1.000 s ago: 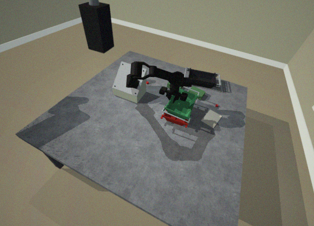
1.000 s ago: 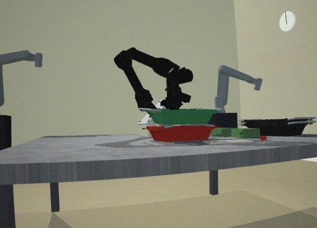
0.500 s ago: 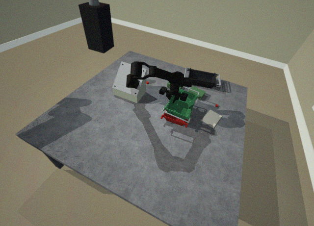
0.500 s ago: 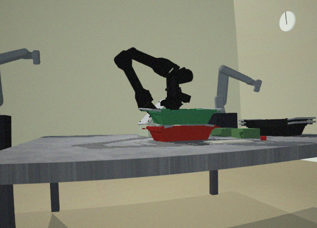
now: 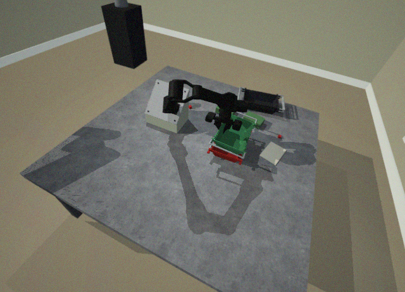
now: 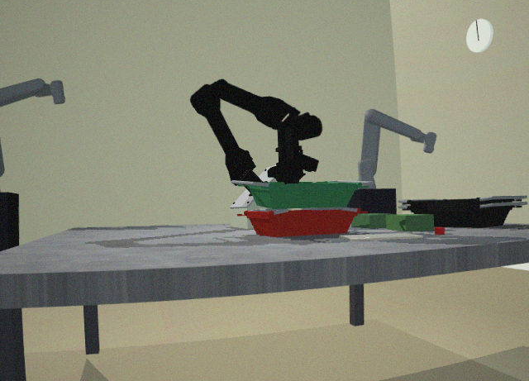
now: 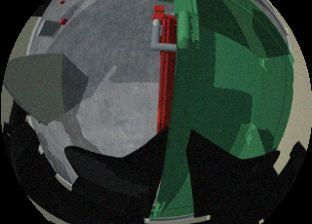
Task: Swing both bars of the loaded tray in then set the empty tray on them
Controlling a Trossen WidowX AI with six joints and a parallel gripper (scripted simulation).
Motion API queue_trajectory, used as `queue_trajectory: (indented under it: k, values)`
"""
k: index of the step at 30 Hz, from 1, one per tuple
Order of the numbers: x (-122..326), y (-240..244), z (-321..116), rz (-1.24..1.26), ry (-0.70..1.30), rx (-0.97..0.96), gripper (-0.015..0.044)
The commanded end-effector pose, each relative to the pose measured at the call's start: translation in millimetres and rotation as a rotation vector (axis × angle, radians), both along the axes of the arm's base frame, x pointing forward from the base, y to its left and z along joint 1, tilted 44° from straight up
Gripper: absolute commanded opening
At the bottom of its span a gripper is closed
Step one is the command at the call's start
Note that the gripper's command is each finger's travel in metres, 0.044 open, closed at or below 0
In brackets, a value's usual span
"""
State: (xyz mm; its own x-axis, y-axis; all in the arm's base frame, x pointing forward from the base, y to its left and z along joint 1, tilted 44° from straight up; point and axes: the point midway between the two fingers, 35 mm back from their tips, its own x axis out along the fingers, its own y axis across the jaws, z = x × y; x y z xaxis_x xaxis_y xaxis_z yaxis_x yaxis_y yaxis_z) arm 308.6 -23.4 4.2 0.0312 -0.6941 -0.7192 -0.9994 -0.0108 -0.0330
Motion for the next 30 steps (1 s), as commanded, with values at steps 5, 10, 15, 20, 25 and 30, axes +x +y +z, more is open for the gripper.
queue_trajectory:
  k: [5, 10, 15, 20, 25, 30]
  values:
    - [-1.7, -1.3, -0.8, -0.004, 0.007, 0.000, 0.0000]
    - [-7.7, -5.8, -3.5, -0.017, 0.029, 0.001, 0.0000]
    - [-7.7, -5.8, -3.5, -0.017, 0.029, 0.001, 0.0029]
    - [-7.7, -5.8, -3.5, -0.017, 0.029, 0.001, 0.0103]
    - [-7.7, -5.8, -3.5, -0.017, 0.029, 0.001, 0.0176]
    - [-7.7, -5.8, -3.5, -0.017, 0.029, 0.001, 0.0249]
